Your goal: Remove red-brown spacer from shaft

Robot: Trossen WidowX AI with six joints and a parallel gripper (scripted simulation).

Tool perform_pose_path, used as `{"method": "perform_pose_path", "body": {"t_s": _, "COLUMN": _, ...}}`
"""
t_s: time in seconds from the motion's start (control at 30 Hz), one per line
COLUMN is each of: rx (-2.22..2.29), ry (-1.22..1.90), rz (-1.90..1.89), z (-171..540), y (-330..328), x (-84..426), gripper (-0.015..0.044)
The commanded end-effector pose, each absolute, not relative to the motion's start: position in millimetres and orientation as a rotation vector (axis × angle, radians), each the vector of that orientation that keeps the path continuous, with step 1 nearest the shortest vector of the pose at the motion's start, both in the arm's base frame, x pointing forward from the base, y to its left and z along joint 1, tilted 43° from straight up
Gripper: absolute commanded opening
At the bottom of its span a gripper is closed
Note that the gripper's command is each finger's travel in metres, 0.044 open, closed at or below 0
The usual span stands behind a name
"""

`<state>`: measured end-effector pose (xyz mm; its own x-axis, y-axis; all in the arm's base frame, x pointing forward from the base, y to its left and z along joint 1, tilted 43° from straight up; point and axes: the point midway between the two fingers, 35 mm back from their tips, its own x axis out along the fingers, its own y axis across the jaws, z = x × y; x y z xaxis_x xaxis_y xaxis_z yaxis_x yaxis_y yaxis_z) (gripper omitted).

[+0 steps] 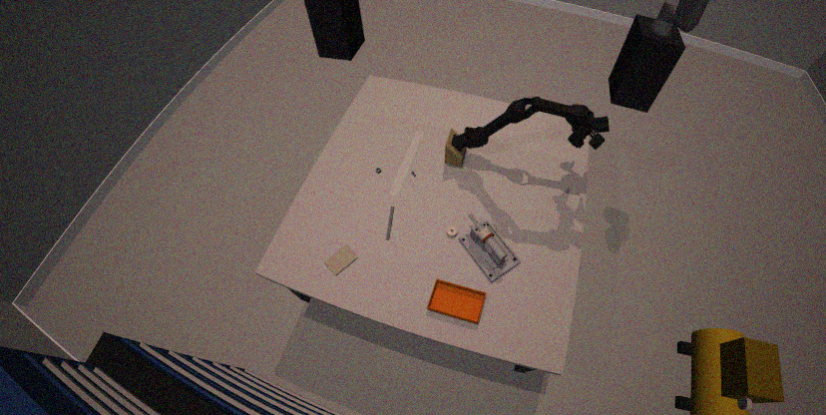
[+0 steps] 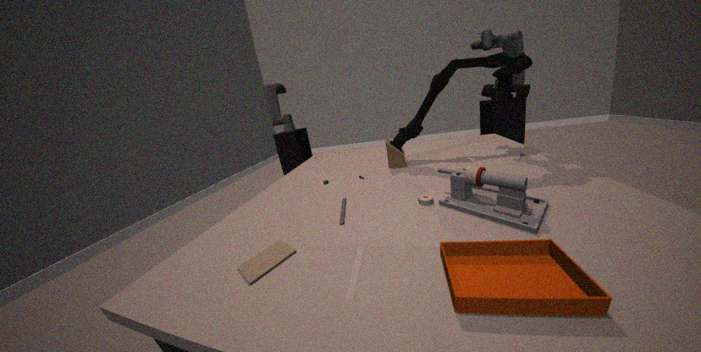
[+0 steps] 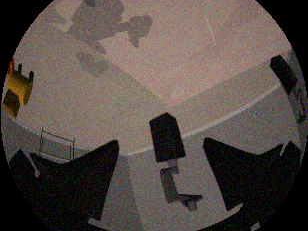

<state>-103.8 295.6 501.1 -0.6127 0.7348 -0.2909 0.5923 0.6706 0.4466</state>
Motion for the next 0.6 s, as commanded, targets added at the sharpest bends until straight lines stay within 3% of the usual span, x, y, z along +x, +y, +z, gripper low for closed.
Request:
{"method": "perform_pose_path", "body": {"t_s": 0.0, "rx": 1.033, "ry": 2.431, "rz": 0.429, "z": 501, "y": 296, "x": -103, "gripper": 0.0426}}
{"method": "perform_pose_path", "body": {"t_s": 0.3, "rx": 1.074, "ry": 2.257, "rz": 0.632, "z": 481, "y": 336, "x": -56, "gripper": 0.0440}}
{"method": "perform_pose_path", "body": {"t_s": 0.57, "rx": 1.089, "ry": 1.953, "rz": 0.876, "z": 443, "y": 373, "x": 33, "gripper": 0.0440}}
